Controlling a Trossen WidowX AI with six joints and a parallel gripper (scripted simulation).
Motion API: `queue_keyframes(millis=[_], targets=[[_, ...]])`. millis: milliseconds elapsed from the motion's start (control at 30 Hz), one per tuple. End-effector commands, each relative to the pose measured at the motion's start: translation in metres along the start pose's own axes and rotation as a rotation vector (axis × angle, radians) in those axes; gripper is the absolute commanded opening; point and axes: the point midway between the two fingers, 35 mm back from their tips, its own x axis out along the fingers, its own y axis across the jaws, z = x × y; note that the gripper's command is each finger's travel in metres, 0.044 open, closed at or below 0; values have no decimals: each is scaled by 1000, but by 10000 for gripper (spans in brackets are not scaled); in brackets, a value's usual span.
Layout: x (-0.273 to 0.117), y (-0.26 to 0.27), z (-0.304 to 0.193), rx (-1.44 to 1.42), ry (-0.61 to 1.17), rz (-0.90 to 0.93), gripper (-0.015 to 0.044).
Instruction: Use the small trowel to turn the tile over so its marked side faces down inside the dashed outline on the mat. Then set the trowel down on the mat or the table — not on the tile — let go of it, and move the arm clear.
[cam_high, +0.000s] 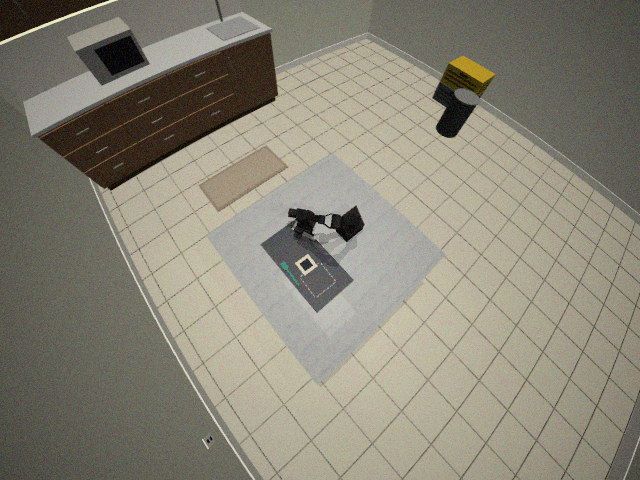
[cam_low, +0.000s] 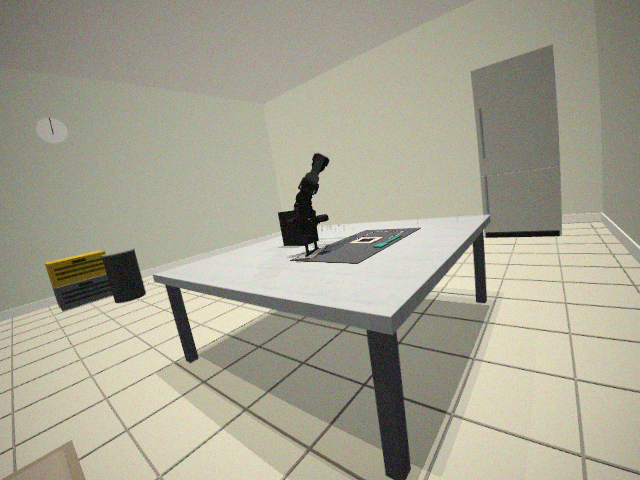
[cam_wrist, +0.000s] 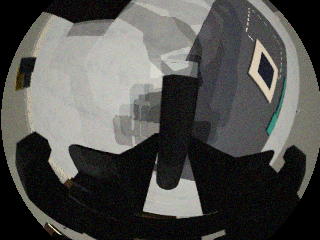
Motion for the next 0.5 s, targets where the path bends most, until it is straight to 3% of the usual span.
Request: queue_keyframes(millis=[0, 467], targets=[[0, 0, 0, 3, -1, -2, 130], [0, 0, 0, 8, -1, -2, 130]])
